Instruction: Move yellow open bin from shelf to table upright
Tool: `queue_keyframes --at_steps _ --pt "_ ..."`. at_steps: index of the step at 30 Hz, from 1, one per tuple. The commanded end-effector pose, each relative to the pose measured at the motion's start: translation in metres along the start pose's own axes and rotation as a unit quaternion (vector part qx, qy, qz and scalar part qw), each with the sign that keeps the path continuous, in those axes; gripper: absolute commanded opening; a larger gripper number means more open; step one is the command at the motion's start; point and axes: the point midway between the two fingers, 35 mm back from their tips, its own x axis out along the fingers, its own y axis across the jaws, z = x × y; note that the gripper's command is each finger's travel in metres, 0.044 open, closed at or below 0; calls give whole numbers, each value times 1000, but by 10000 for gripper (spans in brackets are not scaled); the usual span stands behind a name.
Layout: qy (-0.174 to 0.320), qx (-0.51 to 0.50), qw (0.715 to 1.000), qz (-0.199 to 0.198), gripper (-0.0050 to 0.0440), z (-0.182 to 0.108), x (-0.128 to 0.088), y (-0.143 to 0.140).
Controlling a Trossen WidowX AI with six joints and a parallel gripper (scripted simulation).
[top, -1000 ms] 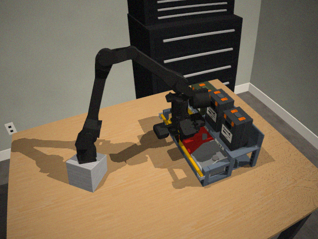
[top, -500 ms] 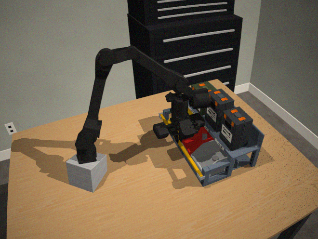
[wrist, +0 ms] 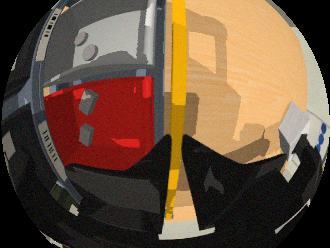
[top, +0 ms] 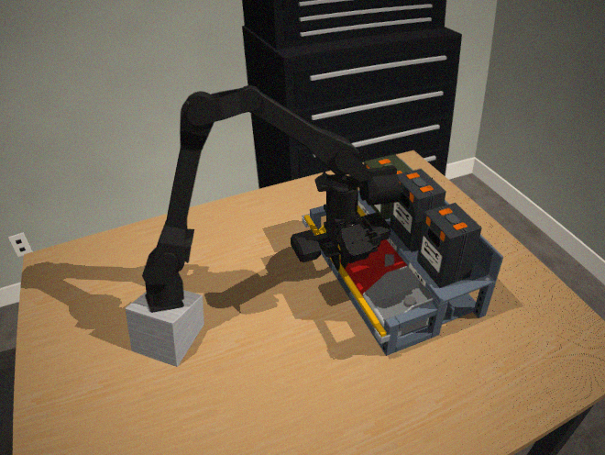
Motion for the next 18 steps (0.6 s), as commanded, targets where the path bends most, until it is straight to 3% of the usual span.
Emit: queue_keyframes --at_steps 1,18 --pt "-4 -5 1000 19 0 -1 -18 5" --pt "-5 -5 1000 19 0 -1 -30 6"
